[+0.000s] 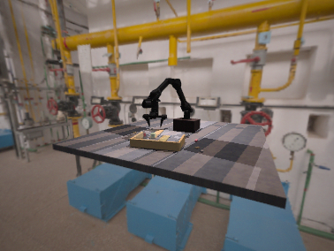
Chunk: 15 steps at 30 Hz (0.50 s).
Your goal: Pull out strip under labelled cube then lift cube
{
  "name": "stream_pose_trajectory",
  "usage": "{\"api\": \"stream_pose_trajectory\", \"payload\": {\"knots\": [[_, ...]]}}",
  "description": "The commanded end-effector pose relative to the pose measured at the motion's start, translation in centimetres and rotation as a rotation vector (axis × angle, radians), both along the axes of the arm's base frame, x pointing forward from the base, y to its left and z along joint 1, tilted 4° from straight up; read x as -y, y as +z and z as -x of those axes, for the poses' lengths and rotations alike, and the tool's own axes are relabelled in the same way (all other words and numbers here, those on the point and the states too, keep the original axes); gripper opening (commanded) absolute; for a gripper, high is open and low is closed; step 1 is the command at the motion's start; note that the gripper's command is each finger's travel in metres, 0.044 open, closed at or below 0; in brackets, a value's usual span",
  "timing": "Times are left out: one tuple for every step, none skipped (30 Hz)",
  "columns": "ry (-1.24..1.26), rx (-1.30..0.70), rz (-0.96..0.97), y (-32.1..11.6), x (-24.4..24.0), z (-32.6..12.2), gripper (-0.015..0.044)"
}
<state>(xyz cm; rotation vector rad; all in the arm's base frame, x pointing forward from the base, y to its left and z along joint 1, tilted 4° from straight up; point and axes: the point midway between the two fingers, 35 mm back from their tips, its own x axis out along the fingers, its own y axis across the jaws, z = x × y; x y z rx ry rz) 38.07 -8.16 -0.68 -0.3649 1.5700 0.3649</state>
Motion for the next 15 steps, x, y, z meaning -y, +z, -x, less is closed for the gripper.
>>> {"api": "stream_pose_trajectory", "payload": {"knots": [[-0.005,-0.006,-0.006,-0.1,-0.8,-1.3,0.044],[-0.005,-0.006,-0.006,0.0,-1.0,-1.7,0.044],[-0.005,-0.006,-0.006,0.0,-1.1,-2.0,0.044],[-0.005,-0.005,-0.006,0.0,-1.3,-2.3,0.044],[-0.005,-0.005,-0.006,0.0,-1.4,-2.6,0.044],[-0.005,-0.005,-0.006,0.1,-1.6,-3.0,0.044],[-0.005,-0.005,-0.007,0.1,-1.8,-3.3,0.044],[-0.005,-0.004,-0.007,0.1,-1.9,-3.6,0.044],[-0.005,-0.004,-0.007,0.1,-2.1,-3.9,0.044],[-0.005,-0.004,-0.007,0.1,-2.3,-4.3,0.044],[-0.005,-0.004,-0.007,0.1,-2.5,-4.6,0.044],[-0.005,-0.003,-0.007,0.1,-2.6,-4.9,0.044],[-0.005,-0.003,-0.007,0.1,-2.8,-5.2,0.044],[-0.005,-0.003,-0.008,0.1,-3.0,-5.5,0.044],[-0.005,-0.003,-0.008,0.0,-3.2,-5.8,0.044]]}}
